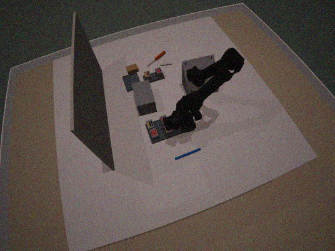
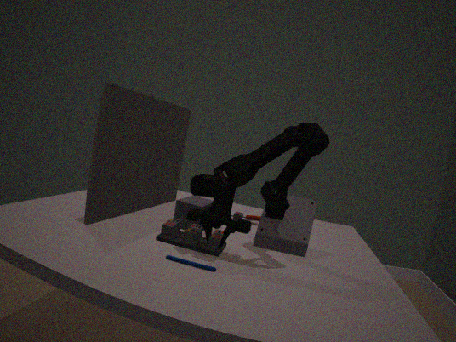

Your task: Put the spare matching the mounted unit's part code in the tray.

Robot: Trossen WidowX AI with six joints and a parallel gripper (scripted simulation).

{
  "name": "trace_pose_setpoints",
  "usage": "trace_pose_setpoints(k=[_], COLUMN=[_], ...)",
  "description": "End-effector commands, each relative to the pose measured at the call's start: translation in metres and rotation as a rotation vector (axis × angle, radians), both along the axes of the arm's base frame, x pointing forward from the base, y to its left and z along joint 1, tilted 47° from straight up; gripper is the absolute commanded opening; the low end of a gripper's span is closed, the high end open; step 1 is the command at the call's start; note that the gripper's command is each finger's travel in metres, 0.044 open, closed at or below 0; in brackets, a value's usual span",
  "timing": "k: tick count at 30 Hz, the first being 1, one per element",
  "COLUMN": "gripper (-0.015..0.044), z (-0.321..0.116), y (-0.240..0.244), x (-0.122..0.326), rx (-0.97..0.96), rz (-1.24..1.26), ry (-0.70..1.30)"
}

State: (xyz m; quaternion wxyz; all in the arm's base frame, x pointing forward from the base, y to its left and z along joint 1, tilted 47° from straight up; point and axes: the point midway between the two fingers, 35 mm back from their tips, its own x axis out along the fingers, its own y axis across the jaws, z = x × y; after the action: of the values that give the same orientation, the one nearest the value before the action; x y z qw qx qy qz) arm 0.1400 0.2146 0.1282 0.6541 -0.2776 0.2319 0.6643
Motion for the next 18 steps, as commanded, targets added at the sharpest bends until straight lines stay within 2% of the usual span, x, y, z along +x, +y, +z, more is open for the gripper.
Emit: trace_pose_setpoints(k=[1, 4, 18], gripper=[0.0076, 0.0, 0.0], z=[0.0, 0.0, 0.014], y=[0.0, 0.0, -0.018], x=[0.0, 0.0, 0.004], rx=[0.0, 0.0, -0.013], rz=[0.001, 0.001, 0.002], ry=[0.001, 0.001, -0.001])
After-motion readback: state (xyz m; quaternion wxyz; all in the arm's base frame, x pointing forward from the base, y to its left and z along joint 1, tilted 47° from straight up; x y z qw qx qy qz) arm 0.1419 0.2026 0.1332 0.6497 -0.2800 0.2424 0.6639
